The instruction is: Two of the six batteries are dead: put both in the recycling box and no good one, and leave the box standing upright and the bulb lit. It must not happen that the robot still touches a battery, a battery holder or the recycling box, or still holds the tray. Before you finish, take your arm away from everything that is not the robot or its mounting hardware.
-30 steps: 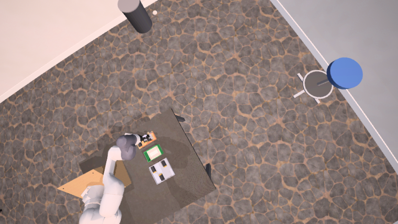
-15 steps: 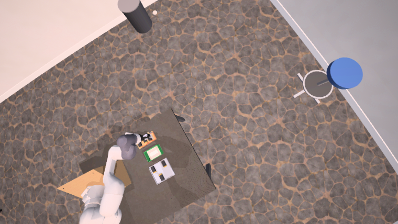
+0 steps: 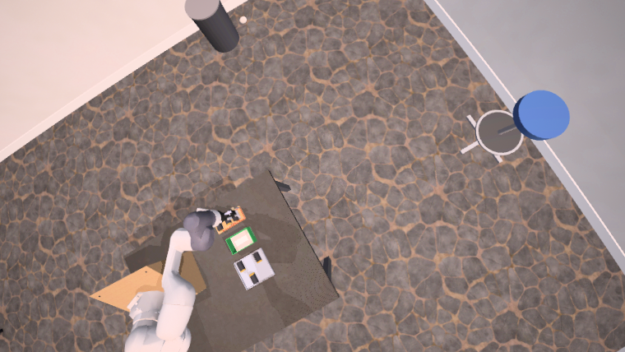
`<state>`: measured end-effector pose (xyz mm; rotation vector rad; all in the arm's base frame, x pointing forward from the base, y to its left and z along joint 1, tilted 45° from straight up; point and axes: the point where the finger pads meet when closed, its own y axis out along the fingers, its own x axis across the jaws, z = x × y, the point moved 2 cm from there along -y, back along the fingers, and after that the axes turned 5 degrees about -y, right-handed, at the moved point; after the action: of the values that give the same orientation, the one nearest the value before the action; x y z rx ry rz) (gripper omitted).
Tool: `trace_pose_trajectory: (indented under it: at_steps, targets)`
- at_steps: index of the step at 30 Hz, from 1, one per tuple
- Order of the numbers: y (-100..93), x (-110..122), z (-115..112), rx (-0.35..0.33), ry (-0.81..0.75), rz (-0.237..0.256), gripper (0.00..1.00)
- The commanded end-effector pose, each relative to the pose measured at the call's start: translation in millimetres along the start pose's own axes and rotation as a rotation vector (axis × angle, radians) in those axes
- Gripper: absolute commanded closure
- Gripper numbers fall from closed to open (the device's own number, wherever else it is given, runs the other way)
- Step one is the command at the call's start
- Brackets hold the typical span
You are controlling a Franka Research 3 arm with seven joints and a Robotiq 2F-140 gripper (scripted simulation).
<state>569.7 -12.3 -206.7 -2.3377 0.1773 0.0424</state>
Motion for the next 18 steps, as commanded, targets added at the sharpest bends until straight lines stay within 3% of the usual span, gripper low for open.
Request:
trace_pose_trajectory:
  at_steps: [1, 18]
  targets:
    - [-1.3, 0.0, 1.6, 0.001, -0.005, -0.001, 0.84]
    - [-1.3, -2.8, 2.6, 0.001, -0.005, -0.001, 0.84]
